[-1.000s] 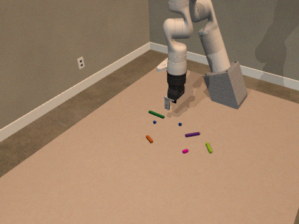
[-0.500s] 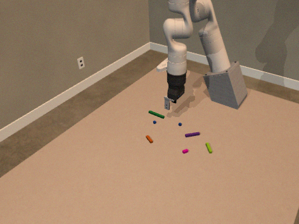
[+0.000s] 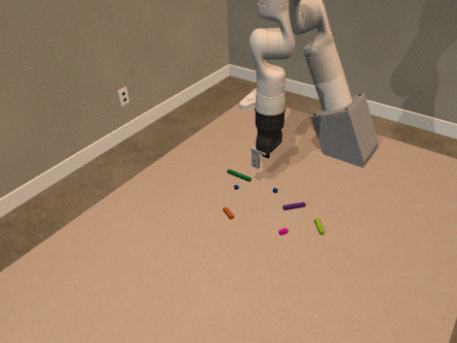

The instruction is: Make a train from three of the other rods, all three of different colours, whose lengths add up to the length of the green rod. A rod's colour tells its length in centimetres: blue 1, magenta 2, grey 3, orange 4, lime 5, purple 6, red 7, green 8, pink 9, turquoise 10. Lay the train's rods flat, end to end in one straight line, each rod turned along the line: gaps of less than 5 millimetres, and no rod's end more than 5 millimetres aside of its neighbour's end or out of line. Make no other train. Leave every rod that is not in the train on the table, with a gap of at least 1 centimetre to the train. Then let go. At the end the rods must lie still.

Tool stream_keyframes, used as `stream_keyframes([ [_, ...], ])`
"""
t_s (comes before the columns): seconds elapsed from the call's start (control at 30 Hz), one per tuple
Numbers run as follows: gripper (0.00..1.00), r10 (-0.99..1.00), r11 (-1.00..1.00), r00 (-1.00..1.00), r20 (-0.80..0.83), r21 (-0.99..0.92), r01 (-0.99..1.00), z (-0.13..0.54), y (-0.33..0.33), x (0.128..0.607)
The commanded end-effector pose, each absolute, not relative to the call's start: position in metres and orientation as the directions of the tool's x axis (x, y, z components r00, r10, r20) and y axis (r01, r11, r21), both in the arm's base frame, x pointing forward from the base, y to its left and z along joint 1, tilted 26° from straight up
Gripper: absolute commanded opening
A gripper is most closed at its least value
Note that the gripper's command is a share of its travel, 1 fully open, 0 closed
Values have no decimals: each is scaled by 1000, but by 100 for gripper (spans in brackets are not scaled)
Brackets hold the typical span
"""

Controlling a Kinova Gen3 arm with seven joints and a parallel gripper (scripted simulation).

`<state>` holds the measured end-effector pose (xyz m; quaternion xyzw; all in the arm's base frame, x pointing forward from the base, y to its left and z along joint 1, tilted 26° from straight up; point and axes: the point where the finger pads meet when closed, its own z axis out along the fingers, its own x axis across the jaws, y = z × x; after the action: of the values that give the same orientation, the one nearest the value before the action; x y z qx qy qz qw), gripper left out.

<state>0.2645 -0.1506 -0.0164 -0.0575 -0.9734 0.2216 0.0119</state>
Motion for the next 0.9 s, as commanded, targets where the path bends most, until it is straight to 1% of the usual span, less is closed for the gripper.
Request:
stream_keyframes([
  [0.0, 100, 117, 895, -993, -3, -432, 107, -16, -150, 265],
  [0.7, 100, 111, 896, -994, 0, -432, 100, -17, -149, 266],
  [0.77, 100, 74, 900, -997, 19, -432, 59, -21, -143, 271],
  [0.87, 100, -56, 901, -995, 85, -425, -87, -37, -117, 287],
])
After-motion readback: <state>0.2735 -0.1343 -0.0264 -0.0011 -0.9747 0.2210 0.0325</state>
